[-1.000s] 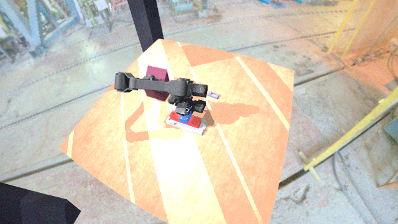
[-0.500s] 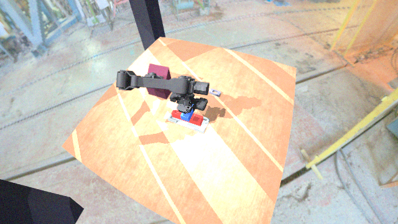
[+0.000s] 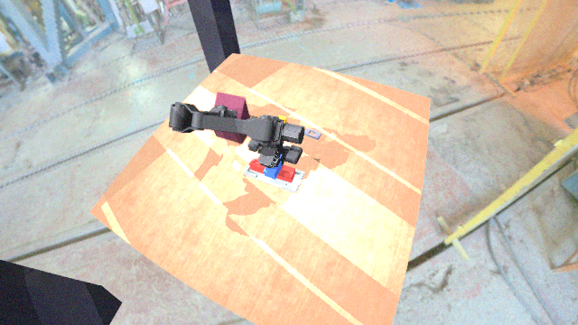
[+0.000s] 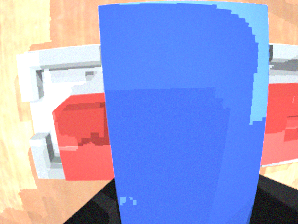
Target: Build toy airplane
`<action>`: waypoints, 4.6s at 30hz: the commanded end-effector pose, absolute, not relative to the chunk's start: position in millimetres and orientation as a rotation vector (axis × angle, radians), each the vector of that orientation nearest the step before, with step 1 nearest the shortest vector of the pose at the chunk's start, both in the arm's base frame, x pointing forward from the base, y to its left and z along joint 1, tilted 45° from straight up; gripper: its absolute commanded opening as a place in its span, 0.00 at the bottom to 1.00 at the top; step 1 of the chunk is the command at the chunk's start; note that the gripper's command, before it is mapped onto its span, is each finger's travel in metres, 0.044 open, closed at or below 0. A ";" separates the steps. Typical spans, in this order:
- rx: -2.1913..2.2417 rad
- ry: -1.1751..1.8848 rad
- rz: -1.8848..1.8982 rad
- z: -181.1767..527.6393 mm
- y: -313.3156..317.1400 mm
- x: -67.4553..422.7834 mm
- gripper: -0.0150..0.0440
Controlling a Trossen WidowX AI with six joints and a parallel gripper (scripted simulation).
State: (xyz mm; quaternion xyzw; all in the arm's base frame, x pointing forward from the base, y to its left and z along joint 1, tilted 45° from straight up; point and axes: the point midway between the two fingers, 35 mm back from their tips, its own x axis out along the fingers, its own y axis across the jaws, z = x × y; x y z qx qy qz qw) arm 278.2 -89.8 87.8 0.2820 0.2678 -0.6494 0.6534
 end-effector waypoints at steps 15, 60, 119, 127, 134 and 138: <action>0.637 0.607 -1.475 74.9 -103.9 277.5 0.57; 0.618 0.622 -1.469 133.8 -42.5 279.7 1.00; -0.575 1.467 -0.617 -65.7 112.3 190.3 1.00; -0.576 1.466 -0.619 -88.5 88.4 189.4 1.00; -0.576 1.466 -0.619 -96.6 80.5 189.5 1.00; -0.576 1.466 -0.619 -101.3 76.3 190.0 1.00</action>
